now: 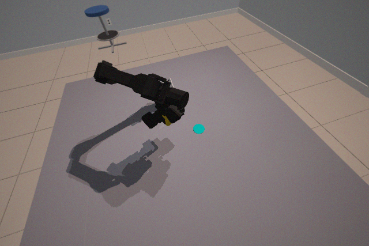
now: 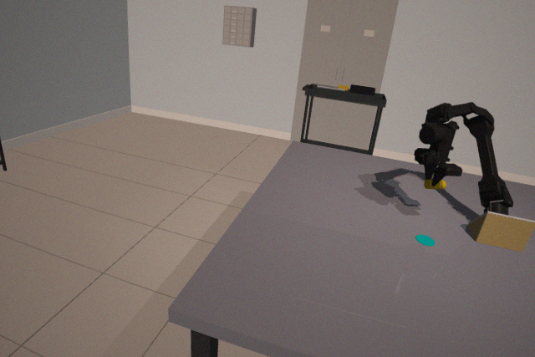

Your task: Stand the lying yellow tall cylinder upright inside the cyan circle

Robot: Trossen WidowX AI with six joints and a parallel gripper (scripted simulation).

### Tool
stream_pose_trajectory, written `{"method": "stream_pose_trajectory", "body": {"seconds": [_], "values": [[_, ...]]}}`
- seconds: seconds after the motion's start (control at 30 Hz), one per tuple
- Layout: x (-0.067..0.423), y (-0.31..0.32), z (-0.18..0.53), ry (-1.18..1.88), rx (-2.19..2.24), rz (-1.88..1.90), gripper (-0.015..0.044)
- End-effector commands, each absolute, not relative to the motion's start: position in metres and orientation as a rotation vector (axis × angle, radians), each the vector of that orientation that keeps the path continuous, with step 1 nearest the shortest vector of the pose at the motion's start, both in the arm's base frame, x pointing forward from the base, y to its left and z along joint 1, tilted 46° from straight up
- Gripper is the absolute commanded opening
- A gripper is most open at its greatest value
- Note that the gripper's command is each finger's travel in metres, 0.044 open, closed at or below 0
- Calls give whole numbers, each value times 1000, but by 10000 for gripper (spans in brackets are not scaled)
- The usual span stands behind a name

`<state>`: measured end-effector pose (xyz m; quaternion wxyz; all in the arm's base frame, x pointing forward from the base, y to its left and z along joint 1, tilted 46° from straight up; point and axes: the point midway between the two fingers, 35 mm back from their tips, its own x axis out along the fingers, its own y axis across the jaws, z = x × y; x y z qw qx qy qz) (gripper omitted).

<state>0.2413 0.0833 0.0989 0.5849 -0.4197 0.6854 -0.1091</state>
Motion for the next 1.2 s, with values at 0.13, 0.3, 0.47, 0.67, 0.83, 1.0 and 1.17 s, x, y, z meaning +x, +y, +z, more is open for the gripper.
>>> {"method": "stream_pose_trajectory", "body": {"seconds": [0.13, 0.3, 0.47, 0.67, 0.83, 1.0, 1.17], "values": [[246, 103, 87, 1624, -1064, -153, 105], [247, 115, 77, 1641, -1125, -87, 105], [248, 127, 67, 1657, -1185, -21, 105], [248, 142, 55, 1674, -1258, 60, 105], [247, 153, 44, 1686, -1318, 128, 105], [245, 165, 33, 1697, -1378, 197, 105], [243, 176, 21, 1706, -1437, 266, 105]]}}
